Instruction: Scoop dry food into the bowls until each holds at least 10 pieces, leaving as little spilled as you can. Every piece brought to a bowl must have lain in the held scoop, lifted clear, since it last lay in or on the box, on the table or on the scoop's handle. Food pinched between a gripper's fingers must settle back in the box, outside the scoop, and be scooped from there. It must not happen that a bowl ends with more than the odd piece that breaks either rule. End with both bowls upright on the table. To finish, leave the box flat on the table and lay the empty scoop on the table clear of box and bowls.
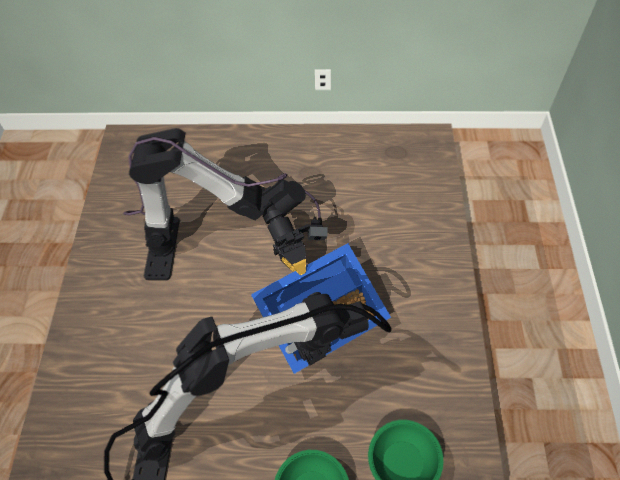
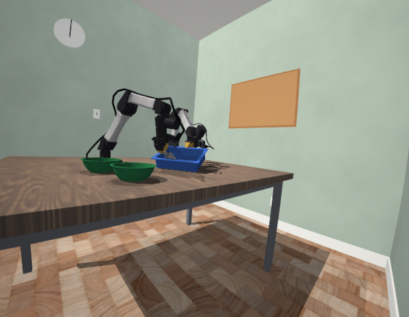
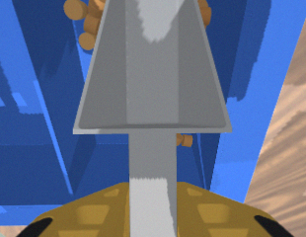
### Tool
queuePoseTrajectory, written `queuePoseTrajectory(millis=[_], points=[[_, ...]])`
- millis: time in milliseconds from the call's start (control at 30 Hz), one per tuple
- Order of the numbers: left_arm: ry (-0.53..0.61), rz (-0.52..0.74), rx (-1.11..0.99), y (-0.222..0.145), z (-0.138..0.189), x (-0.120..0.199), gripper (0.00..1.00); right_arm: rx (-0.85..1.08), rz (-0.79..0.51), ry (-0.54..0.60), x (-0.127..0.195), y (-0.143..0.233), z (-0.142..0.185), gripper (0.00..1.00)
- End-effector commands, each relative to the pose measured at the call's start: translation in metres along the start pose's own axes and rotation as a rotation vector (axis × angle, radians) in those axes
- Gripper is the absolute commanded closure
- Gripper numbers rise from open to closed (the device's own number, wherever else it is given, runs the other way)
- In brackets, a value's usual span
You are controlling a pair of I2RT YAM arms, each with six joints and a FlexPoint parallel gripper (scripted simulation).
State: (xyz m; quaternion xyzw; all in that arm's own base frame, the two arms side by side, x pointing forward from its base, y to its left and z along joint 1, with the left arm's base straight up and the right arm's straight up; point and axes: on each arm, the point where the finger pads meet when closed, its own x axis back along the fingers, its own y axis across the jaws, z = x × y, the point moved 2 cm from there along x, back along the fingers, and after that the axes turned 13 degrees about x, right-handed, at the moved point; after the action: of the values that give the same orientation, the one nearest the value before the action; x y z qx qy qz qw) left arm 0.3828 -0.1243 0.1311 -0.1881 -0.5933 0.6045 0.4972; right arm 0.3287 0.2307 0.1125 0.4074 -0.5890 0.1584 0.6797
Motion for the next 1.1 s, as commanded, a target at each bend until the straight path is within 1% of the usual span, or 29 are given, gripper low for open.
queuePoseTrajectory(millis=[0, 467, 533, 833, 867, 900, 967, 1033, 1067], points=[[0.016, 0.006, -0.027, 0.003, 0.005, -0.002, 1.0, -0.001, 0.023, -0.029, 0.009, 0.001, -0.002, 1.0], [0.016, 0.006, -0.027, 0.003, 0.005, -0.002, 1.0, -0.001, 0.023, -0.029, 0.009, 0.001, -0.002, 1.0], [0.016, 0.006, -0.027, 0.003, 0.005, -0.002, 1.0, 0.007, 0.034, -0.069, 0.008, 0.002, -0.008, 1.0], [0.016, 0.006, -0.027, 0.003, 0.005, -0.002, 1.0, 0.014, 0.048, -0.129, 0.002, 0.001, -0.019, 1.0], [0.016, 0.006, -0.027, 0.003, 0.005, -0.002, 1.0, 0.01, 0.047, -0.134, 0.001, -0.001, -0.02, 1.0], [0.016, 0.006, -0.027, 0.003, 0.005, -0.002, 1.0, 0.001, 0.038, -0.1, -0.005, -0.003, -0.014, 1.0], [0.016, 0.006, -0.027, 0.003, 0.005, -0.002, 1.0, 0.001, 0.038, -0.1, -0.005, -0.003, -0.014, 1.0], [0.016, 0.006, -0.027, 0.003, 0.005, -0.002, 1.0, 0.016, 0.053, -0.151, 0.0, 0.001, -0.023, 1.0], [0.016, 0.006, -0.027, 0.003, 0.005, -0.002, 1.0, 0.011, 0.053, -0.152, -0.003, -0.001, -0.024, 1.0]])
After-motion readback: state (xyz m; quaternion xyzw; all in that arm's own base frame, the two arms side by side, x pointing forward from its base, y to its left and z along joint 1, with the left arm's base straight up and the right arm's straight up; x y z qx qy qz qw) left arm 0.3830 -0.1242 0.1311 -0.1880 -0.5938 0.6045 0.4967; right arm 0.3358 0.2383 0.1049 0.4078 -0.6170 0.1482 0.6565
